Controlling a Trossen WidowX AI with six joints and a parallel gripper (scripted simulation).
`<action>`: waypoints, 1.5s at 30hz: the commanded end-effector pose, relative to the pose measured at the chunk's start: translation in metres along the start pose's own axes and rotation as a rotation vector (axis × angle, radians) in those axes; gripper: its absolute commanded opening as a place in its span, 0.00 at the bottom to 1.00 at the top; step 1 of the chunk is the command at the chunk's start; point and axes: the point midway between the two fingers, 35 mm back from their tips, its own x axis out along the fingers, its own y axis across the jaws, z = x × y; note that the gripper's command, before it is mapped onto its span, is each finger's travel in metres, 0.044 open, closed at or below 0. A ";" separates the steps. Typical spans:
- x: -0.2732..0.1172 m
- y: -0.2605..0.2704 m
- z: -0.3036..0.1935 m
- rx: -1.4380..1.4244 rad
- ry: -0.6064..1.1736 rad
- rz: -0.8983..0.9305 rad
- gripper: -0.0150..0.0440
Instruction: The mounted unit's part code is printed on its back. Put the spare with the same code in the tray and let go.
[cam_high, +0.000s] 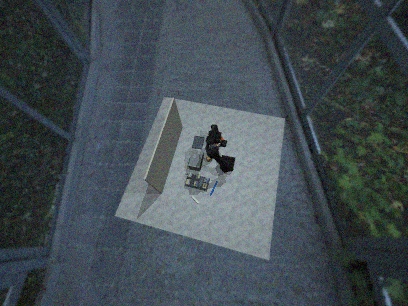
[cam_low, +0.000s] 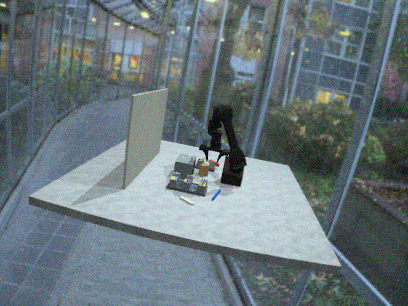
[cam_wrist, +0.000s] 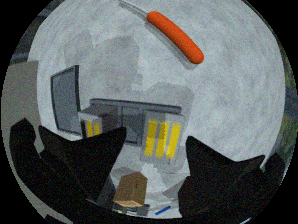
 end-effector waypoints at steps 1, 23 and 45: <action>0.008 -0.001 -0.001 0.007 0.006 0.000 0.76; 0.029 -0.003 -0.003 0.001 0.006 -0.002 0.67; 0.029 -0.003 -0.003 0.001 0.006 -0.002 0.25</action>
